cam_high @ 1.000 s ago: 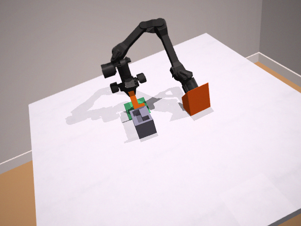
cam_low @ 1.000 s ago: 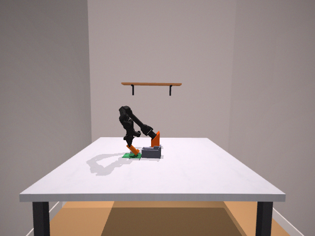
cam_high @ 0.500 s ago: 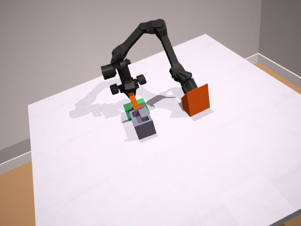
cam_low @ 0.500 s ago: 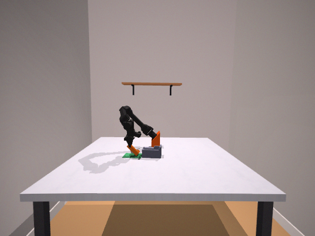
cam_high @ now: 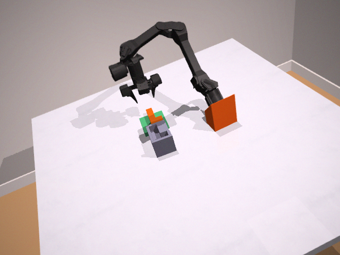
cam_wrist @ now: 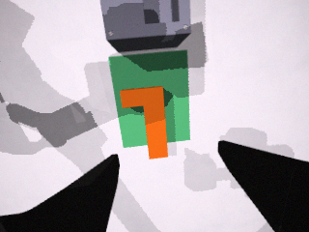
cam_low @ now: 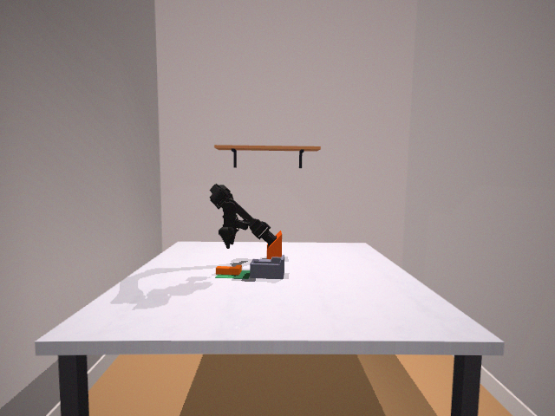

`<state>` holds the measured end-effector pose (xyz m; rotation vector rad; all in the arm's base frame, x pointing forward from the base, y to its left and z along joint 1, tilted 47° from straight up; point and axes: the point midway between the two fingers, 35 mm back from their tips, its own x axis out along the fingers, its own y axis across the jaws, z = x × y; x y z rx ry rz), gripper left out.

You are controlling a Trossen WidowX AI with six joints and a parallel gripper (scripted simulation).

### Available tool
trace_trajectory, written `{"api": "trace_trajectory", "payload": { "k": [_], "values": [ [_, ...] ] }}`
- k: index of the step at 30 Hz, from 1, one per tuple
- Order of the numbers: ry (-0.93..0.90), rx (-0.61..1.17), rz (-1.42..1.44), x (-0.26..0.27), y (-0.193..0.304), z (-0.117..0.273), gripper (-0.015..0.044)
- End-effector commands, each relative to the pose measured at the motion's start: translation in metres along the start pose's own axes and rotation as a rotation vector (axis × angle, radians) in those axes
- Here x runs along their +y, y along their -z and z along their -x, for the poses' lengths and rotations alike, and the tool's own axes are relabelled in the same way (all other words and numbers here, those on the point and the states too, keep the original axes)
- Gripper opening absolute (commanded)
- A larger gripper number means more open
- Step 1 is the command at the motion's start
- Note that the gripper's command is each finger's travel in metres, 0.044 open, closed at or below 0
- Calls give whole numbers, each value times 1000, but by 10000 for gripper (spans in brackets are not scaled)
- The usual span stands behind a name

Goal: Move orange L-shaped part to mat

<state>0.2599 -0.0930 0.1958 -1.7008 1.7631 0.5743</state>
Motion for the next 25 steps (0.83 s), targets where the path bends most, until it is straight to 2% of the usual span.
{"api": "trace_trajectory", "payload": {
  "k": [1, 25],
  "values": [
    [-1, 5, -3, 3, 1, 29, 400],
    [10, 4, 0, 1, 1, 24, 400]
  ]
}}
